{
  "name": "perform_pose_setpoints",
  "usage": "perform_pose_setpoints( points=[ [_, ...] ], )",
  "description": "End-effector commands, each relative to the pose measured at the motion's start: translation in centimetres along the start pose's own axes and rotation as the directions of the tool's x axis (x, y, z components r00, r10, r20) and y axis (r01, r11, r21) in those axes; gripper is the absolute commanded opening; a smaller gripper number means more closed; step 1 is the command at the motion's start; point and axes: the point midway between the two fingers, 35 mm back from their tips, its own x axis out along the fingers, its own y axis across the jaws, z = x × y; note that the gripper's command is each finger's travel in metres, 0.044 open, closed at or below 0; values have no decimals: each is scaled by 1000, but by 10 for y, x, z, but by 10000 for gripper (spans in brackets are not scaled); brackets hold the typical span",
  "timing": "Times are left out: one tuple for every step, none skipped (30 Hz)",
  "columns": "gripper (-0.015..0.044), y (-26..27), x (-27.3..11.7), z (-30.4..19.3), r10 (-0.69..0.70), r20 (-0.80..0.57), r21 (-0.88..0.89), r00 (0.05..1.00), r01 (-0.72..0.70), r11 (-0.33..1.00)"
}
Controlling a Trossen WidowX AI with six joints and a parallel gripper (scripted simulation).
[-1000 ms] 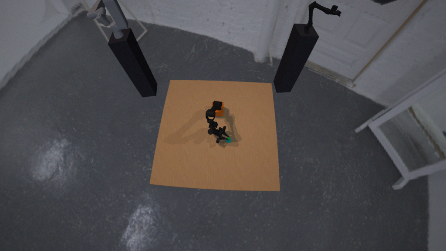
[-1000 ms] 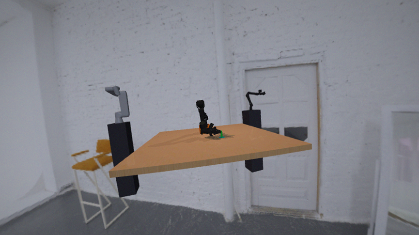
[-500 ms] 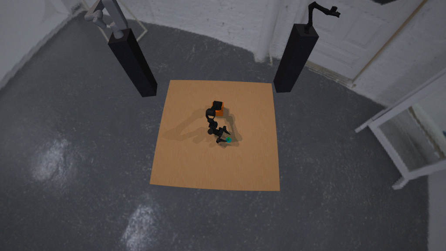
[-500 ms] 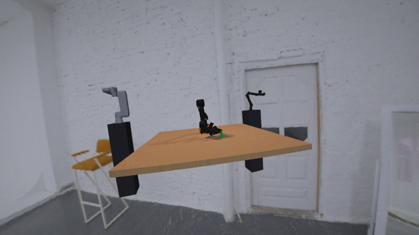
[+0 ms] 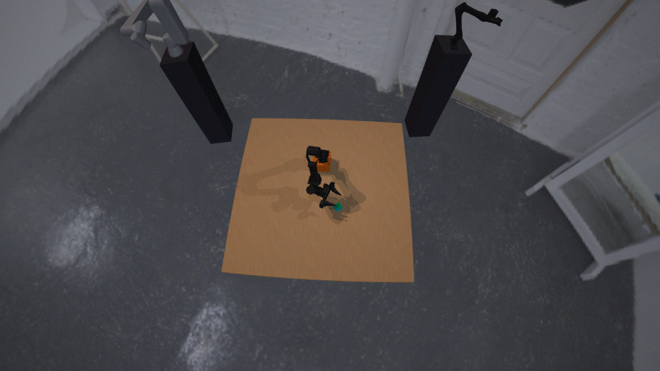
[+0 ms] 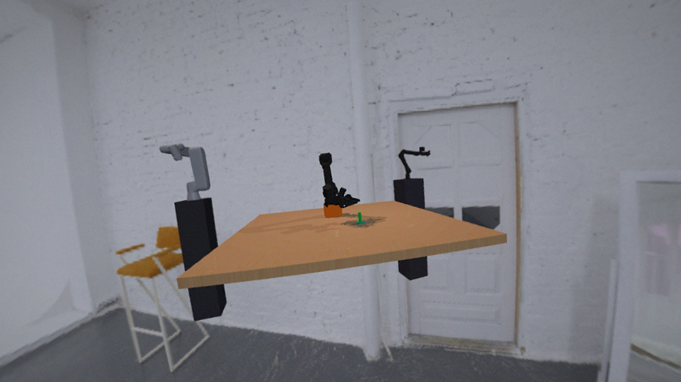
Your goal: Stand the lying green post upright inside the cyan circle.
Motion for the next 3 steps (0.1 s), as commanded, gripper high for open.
perform_pose_setpoints(
  points=[
    [400,3,-2,10,-3,-2,3,1000,3,1000],
    [400,1,-1,9,-6,-7,7,1000,6,1000],
    [400,-3,2,8,-13,-22,17,1000,13,1000]
  ],
)
